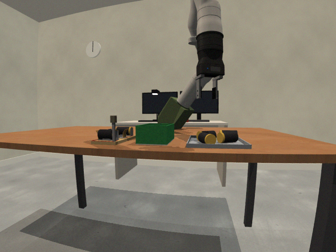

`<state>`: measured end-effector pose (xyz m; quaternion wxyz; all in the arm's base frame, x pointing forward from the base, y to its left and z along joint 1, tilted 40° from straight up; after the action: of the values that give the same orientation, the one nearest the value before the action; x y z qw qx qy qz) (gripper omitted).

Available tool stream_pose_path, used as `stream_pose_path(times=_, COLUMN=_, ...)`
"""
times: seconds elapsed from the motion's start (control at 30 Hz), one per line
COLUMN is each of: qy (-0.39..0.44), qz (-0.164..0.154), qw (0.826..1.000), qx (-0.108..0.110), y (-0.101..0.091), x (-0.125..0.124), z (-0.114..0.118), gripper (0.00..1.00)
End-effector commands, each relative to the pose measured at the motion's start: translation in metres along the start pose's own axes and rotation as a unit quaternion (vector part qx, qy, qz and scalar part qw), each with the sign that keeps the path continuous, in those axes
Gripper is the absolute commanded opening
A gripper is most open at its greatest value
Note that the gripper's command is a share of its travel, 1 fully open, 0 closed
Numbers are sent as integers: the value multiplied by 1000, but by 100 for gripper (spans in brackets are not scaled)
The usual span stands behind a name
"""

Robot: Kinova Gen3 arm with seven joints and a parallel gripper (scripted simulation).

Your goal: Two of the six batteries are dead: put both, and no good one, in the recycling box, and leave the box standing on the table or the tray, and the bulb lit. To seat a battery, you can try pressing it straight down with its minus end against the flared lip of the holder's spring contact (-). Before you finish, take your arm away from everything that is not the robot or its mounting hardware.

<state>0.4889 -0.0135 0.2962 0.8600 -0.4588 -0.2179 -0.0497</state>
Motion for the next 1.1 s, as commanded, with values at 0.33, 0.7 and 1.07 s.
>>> stream_pose_path(times=0.33, qy=3, qz=-1, qw=1000, qx=-1, y=-1, x=0, z=0, gripper=90)
stream_pose_path(times=0.7, qy=3, qz=-1, qw=1000, qx=-1, y=14, x=0, z=0, gripper=90)
stream_pose_path(times=1.07, qy=3, qz=-1, qw=1000, qx=-1, y=78, x=1, z=0, gripper=90)
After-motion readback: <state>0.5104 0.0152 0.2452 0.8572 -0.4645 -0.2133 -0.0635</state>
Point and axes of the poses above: the point where the finger pads meet when closed, its own y axis out along the fingers, its own z axis across the jaws, x = y × z, the point moved 10 cm from there along -y, back along the fingers, and after that the axes turned 6 degrees about y, right-handed, at the moved point
